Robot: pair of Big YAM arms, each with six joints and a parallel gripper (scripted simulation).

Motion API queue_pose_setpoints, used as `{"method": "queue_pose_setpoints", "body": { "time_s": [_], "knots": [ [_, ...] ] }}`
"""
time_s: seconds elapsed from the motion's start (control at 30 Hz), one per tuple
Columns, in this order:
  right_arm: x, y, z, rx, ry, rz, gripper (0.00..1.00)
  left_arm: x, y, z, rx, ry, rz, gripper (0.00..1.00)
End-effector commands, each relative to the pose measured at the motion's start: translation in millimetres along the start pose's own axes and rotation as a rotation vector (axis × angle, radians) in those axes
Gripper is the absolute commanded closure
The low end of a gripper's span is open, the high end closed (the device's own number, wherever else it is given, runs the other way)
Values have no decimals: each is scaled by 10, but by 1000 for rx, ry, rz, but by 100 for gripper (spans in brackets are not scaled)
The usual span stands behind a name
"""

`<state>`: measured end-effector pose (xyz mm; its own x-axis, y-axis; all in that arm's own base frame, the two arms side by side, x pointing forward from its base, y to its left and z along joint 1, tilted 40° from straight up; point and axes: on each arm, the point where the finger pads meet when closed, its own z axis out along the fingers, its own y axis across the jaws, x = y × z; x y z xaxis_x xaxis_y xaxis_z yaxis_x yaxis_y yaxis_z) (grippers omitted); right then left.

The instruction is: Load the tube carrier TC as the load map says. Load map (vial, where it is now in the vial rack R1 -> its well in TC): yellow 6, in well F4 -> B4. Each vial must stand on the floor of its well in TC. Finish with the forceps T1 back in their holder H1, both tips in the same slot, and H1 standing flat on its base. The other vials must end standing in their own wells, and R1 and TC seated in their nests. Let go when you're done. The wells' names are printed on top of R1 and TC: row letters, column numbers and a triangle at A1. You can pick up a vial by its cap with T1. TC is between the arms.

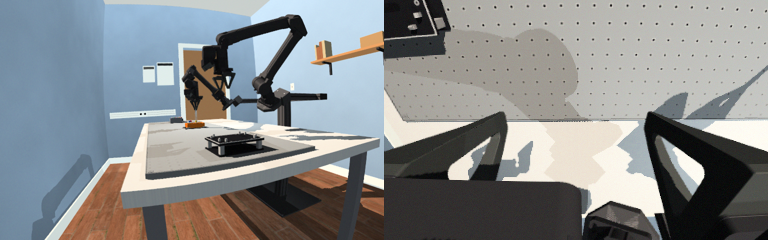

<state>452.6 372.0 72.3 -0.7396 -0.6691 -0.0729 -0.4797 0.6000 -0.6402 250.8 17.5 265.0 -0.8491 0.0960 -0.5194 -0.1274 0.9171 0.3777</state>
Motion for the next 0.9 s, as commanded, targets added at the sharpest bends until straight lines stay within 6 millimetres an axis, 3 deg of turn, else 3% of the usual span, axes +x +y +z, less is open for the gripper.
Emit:
{"method": "queue_pose_setpoints", "body": {
  "time_s": [0.0, 0.77, 0.87],
  "knots": [
    [-60, -70, -94, -2, -19, 13, 91, -101, 15, -87, 3, -24, -21, 0],
    [-60, -70, -94, -2, -19, 13, 89, -101, 15, -87, 3, -24, -21, 0],
    [-96, -65, -250, -7, -38, 21, 89, -101, 15, -87, 3, -24, -21, 0]
  ]
}}
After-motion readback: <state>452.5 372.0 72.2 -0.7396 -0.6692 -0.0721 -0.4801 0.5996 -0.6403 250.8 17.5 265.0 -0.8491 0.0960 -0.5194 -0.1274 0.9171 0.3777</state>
